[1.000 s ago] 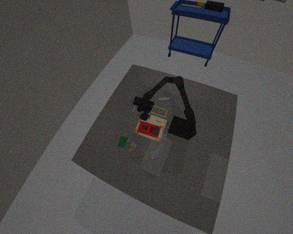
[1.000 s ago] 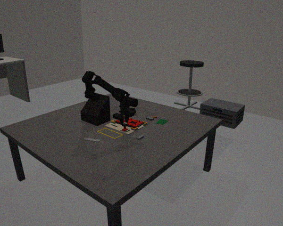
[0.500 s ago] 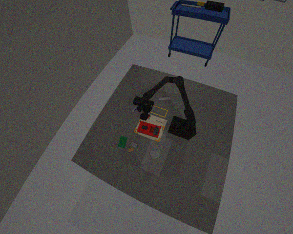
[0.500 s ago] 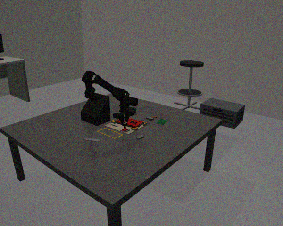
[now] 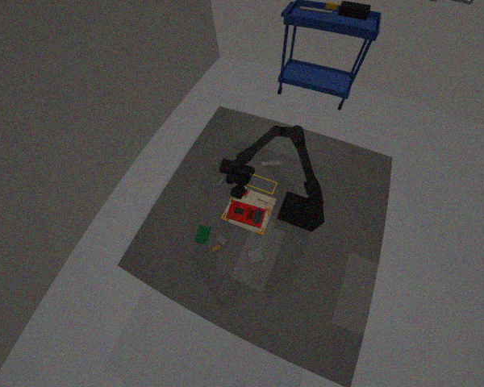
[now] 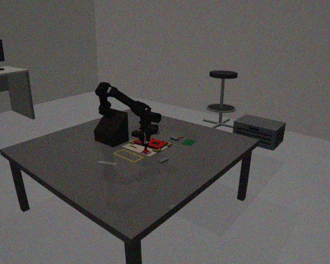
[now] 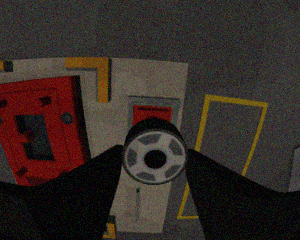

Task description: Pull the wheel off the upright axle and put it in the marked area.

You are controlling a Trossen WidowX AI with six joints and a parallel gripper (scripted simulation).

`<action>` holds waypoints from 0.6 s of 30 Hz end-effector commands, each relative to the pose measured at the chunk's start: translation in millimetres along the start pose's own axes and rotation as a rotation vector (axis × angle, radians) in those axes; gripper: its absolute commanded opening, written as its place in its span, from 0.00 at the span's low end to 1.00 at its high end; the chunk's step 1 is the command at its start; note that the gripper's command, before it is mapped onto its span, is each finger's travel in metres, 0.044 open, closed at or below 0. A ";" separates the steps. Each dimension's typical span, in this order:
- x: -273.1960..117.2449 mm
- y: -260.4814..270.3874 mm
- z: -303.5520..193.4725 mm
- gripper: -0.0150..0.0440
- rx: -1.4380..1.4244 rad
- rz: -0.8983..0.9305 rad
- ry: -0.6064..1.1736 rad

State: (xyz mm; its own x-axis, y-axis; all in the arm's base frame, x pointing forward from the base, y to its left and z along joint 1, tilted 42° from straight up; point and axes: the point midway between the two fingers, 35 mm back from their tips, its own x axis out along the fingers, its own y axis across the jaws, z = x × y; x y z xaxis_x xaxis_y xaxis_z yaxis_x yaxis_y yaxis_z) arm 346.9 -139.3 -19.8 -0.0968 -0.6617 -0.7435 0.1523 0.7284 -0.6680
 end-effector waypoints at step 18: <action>-7.4 -0.4 -0.3 0.25 0.001 -0.003 0.000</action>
State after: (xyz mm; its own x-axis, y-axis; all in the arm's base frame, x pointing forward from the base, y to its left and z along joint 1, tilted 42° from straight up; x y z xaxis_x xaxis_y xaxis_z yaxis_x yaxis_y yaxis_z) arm 347.3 -135.3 -15.5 -0.0959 -0.6621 -0.7433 0.1518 0.7282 -0.6683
